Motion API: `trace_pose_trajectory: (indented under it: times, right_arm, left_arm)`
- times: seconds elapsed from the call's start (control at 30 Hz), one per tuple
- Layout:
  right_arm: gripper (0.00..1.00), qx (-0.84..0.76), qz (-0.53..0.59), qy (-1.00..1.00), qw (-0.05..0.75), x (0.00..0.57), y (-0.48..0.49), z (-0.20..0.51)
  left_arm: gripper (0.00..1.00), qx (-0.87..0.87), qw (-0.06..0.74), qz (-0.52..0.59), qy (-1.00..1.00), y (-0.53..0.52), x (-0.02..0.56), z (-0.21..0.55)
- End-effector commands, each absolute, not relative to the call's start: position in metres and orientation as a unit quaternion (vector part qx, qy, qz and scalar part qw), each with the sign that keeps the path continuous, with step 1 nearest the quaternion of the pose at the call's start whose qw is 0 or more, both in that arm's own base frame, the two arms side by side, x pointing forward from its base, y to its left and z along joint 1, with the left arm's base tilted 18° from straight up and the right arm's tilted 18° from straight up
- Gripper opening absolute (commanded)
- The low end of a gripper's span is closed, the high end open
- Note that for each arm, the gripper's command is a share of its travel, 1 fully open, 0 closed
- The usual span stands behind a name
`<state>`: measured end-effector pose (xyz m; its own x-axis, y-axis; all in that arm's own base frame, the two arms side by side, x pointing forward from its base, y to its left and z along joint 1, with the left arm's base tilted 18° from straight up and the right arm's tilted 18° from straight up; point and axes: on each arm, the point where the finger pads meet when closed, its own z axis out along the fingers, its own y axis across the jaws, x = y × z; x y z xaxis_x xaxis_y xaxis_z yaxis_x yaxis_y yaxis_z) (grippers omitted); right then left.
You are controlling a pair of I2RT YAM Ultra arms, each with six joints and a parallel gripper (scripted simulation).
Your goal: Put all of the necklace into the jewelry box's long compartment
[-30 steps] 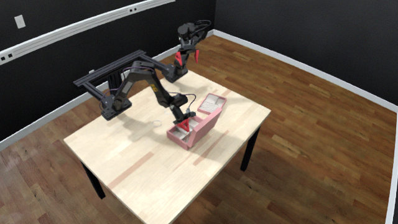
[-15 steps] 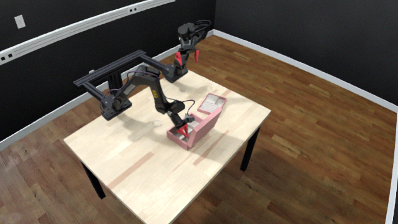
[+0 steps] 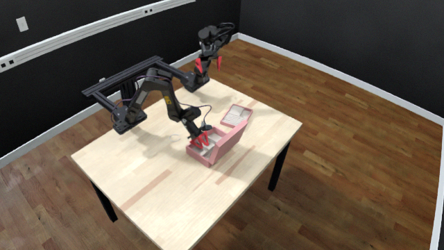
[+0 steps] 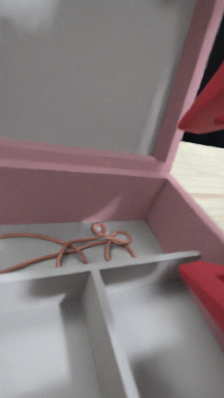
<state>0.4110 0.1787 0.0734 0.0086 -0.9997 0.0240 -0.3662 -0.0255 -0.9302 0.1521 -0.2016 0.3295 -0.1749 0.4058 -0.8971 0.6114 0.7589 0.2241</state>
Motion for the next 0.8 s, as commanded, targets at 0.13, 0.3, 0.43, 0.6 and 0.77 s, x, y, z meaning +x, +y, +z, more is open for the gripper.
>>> trace_pose_trajectory:
  times: [0.13,0.3,0.43,0.6,0.77]
  right_arm:
    - [0.65,-0.576,-0.406,0.583,0.404,0.362,0.180,0.105]
    - [0.65,-0.575,-0.394,0.600,0.393,0.337,0.177,0.108]
    - [0.65,-0.564,-0.365,0.629,0.391,0.334,0.181,0.114]
    - [0.65,-0.535,-0.310,0.689,0.378,0.328,0.183,0.122]
    - [0.65,-0.502,-0.267,0.738,0.363,0.327,0.184,0.131]
  left_arm:
    - [1.00,0.408,0.516,-0.091,0.748,-0.209,0.138,0.306]
    - [1.00,0.446,0.510,-0.110,0.727,-0.224,0.127,0.305]
    - [1.00,0.453,0.517,-0.128,0.715,-0.232,0.122,0.320]
    - [1.00,0.444,0.526,-0.137,0.712,-0.236,0.120,0.333]
    - [1.00,0.429,0.534,-0.141,0.715,-0.237,0.121,0.342]
